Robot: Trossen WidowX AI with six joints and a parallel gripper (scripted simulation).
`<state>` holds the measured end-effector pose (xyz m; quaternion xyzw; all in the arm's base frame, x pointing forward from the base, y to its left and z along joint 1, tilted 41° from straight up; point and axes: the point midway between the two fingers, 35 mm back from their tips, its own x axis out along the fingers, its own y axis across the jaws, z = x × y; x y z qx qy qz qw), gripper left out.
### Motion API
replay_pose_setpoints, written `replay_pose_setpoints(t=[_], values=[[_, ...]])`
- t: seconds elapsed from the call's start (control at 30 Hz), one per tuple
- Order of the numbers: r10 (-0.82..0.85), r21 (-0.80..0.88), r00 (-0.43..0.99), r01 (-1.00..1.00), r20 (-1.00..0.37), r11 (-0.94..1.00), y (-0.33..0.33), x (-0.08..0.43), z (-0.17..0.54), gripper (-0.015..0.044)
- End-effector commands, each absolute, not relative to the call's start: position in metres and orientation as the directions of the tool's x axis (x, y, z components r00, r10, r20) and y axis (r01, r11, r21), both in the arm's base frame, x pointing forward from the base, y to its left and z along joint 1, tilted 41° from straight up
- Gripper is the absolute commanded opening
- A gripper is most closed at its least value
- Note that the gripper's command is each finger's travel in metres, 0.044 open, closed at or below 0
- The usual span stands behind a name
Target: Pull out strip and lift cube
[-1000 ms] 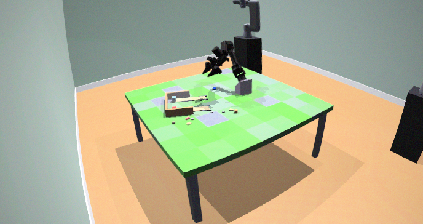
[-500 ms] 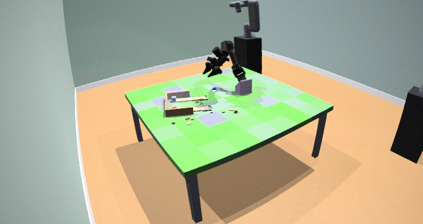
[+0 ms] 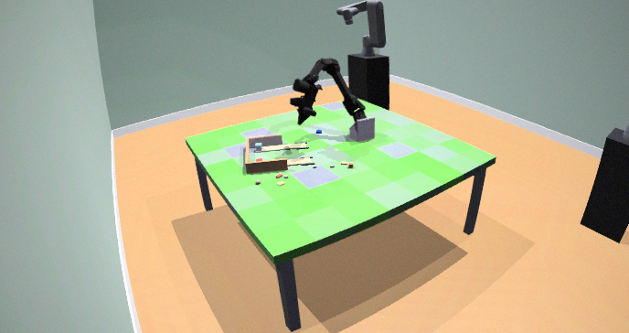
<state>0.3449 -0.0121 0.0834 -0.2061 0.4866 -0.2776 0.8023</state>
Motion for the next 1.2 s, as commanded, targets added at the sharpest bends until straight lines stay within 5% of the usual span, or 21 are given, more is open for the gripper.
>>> replay_pose_setpoints(t=[0.0,1.17], values=[[-0.655,-0.613,-0.055,0.416,-0.754,0.671,-0.069,0.335,0.066,0.0000],[-0.653,-0.614,-0.065,0.421,-0.755,0.668,-0.092,0.335,0.043,0.0000]])
